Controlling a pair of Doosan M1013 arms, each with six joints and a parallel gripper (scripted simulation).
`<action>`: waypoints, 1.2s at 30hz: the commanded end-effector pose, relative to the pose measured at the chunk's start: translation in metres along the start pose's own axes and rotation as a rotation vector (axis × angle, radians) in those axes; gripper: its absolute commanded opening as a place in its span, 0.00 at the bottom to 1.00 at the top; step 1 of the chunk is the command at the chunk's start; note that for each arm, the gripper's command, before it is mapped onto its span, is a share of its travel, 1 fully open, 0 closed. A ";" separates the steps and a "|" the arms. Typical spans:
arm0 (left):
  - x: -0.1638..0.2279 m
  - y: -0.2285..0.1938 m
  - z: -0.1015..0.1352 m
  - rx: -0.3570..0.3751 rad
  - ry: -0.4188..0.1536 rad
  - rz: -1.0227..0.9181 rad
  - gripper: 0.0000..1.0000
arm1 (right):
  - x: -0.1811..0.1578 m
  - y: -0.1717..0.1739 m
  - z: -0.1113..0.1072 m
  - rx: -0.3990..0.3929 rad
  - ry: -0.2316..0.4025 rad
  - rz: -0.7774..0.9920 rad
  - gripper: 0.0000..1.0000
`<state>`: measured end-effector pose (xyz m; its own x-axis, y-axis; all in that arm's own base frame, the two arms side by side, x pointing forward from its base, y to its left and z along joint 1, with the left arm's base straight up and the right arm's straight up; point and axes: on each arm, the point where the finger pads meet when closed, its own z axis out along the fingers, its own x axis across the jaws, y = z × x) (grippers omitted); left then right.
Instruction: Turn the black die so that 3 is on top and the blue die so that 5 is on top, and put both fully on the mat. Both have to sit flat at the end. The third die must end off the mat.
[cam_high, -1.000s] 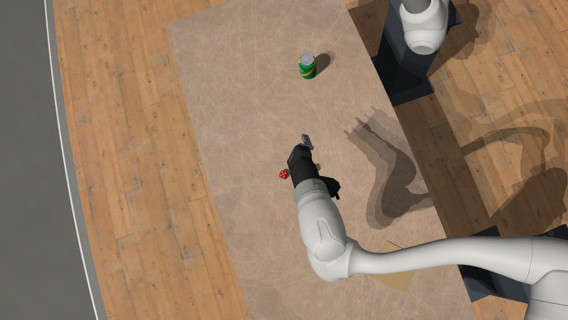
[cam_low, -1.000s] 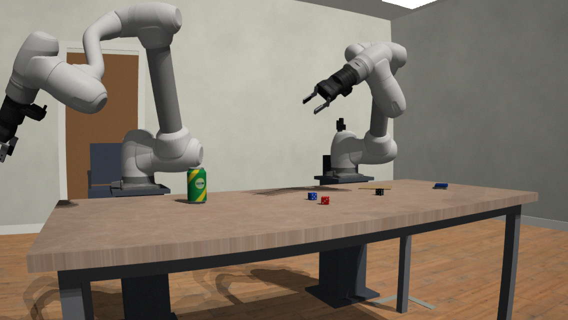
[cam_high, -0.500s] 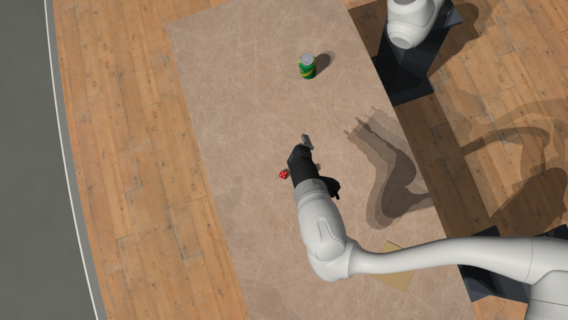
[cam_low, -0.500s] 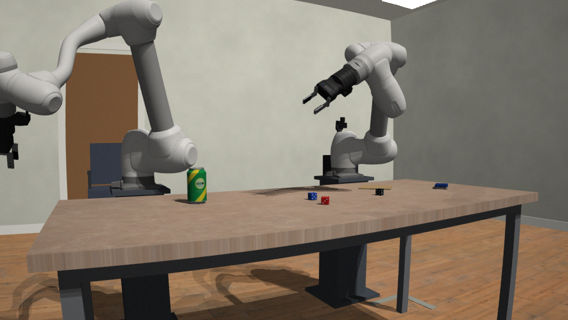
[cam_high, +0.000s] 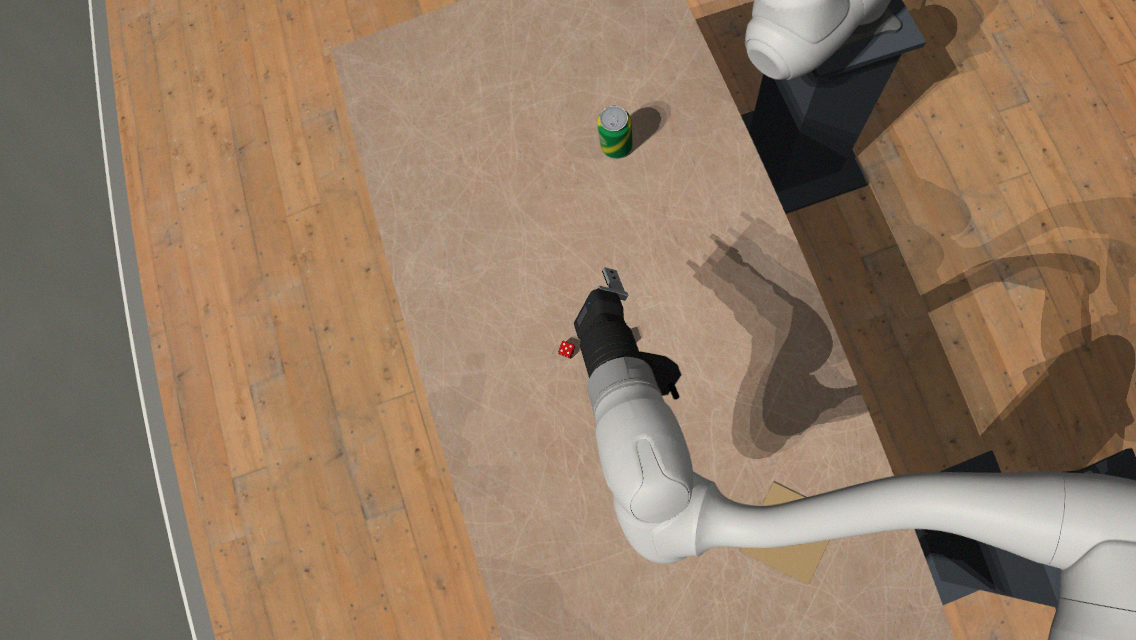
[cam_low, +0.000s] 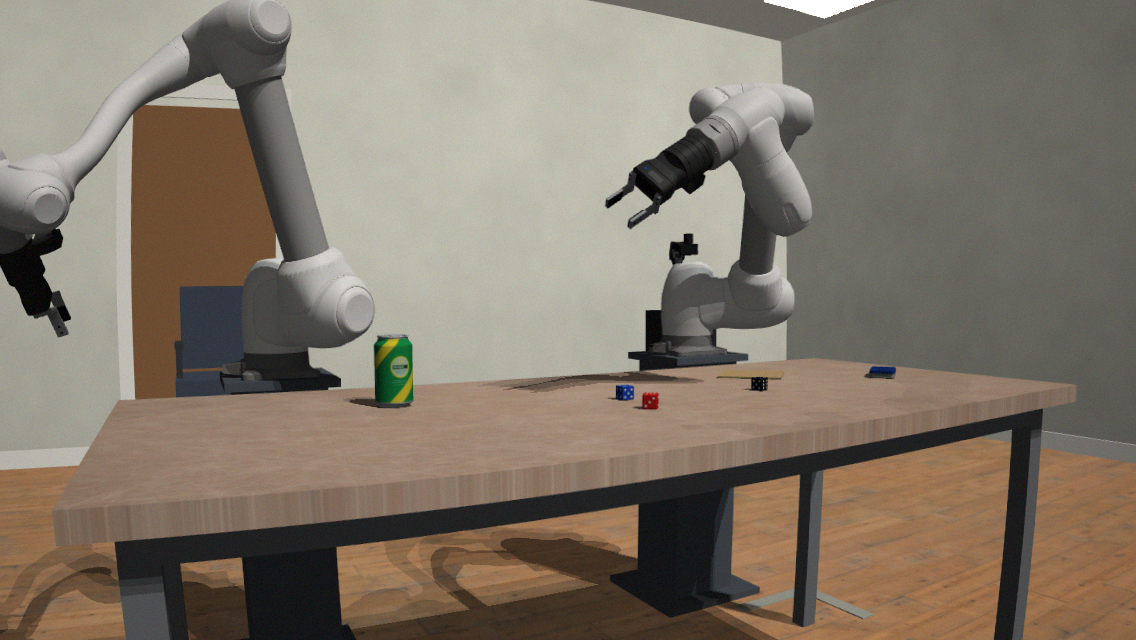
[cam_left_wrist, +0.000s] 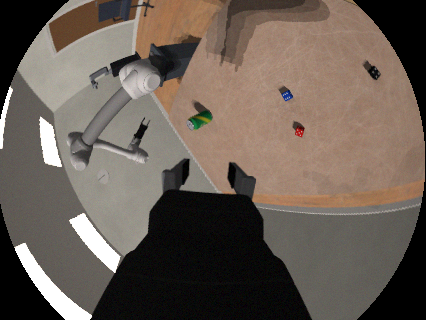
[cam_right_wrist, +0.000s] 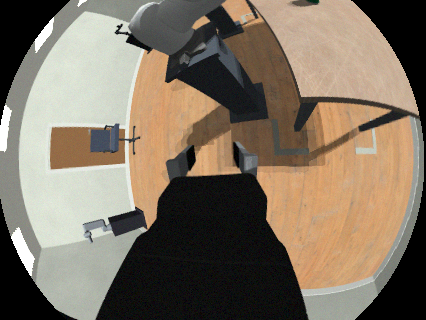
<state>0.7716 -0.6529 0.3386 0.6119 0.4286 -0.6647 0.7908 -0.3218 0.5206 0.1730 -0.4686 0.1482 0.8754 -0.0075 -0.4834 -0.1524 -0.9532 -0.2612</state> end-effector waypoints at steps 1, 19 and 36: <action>-0.001 0.001 -0.001 -0.001 0.000 0.001 1.00 | -0.029 -0.012 0.020 0.088 0.035 -0.045 1.00; -0.001 0.001 -0.001 -0.001 0.000 0.001 1.00 | -0.102 -0.067 0.076 0.338 0.235 -0.189 1.00; -0.001 0.001 -0.001 -0.001 0.000 0.001 1.00 | -0.130 -0.103 0.098 0.437 0.392 -0.264 1.00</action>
<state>0.7716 -0.6529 0.3386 0.6119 0.4286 -0.6647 0.7908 -0.3218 0.5206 0.0329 -0.3446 0.1555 0.9980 0.0260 -0.0581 -0.0204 -0.7338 -0.6791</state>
